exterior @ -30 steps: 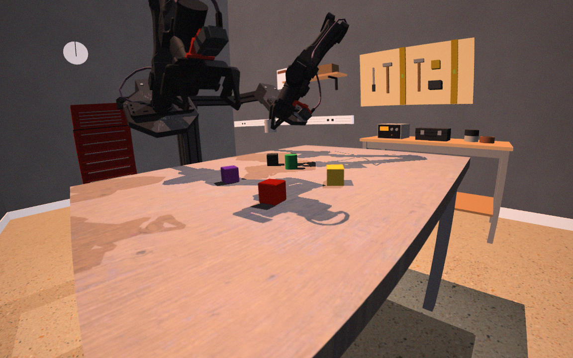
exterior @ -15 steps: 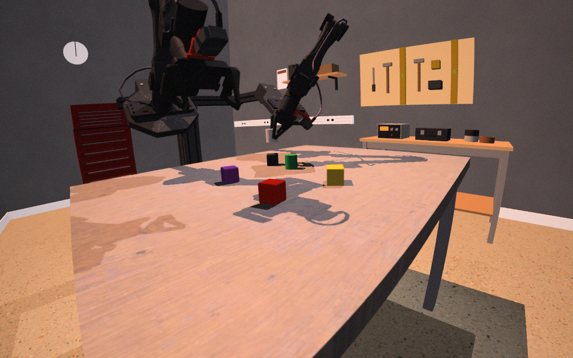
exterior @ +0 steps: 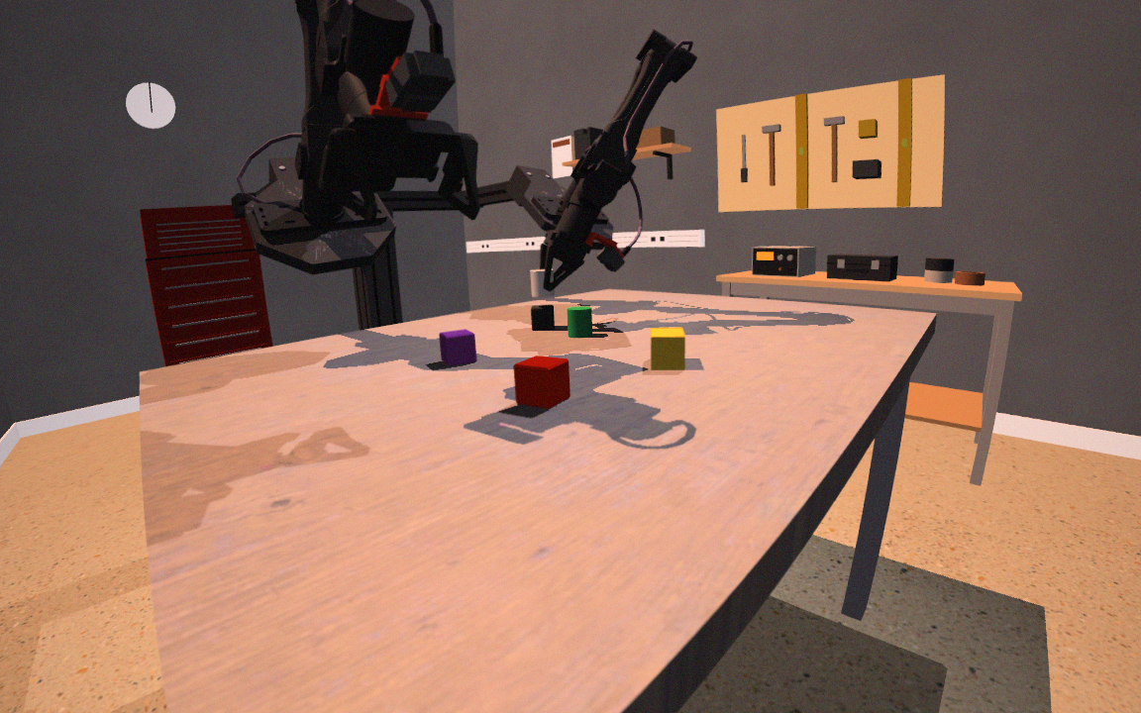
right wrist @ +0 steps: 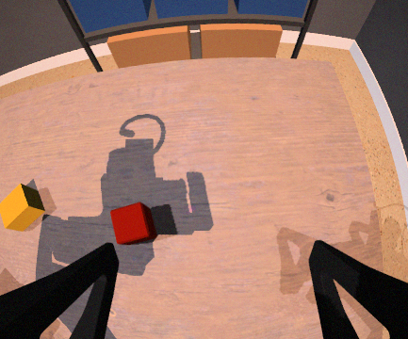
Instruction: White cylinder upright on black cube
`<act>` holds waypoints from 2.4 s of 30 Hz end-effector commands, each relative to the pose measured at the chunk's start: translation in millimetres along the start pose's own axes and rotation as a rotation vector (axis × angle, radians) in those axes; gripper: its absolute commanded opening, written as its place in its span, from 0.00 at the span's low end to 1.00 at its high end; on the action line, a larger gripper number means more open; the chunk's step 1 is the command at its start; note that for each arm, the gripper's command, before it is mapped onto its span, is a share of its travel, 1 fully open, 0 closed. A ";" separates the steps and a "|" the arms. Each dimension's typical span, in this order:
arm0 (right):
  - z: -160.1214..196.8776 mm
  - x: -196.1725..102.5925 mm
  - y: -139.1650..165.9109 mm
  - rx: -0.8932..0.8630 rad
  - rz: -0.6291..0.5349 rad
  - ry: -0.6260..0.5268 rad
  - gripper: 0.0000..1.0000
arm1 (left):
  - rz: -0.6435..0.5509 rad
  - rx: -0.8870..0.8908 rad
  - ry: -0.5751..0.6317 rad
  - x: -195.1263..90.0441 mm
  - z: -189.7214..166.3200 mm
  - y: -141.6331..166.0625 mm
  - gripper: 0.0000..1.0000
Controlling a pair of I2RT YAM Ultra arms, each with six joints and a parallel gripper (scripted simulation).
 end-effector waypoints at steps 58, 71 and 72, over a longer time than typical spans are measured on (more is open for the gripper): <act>2.9 -1.1 -15.9 -0.001 -0.040 -0.012 1.00 | 0.014 0.014 -0.011 -6.5 1.3 -5.6 0.85; 2.9 -1.1 -15.9 -0.001 -0.040 -0.012 1.00 | 0.018 0.017 0.025 -60.7 -0.9 -5.7 1.00; 2.9 -1.1 -15.9 -0.001 -0.040 -0.012 1.00 | 0.018 0.017 0.025 -60.7 -0.9 -5.7 1.00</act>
Point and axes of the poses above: on each arm, the point where the finger pads meet when closed, its own x axis out along the fingers, its own z axis across the jaws, y = z × x, the point moved 3 cm from there along -x, back along the fingers, and after that the axes turned 15 degrees about x, right-handed, at the moved point
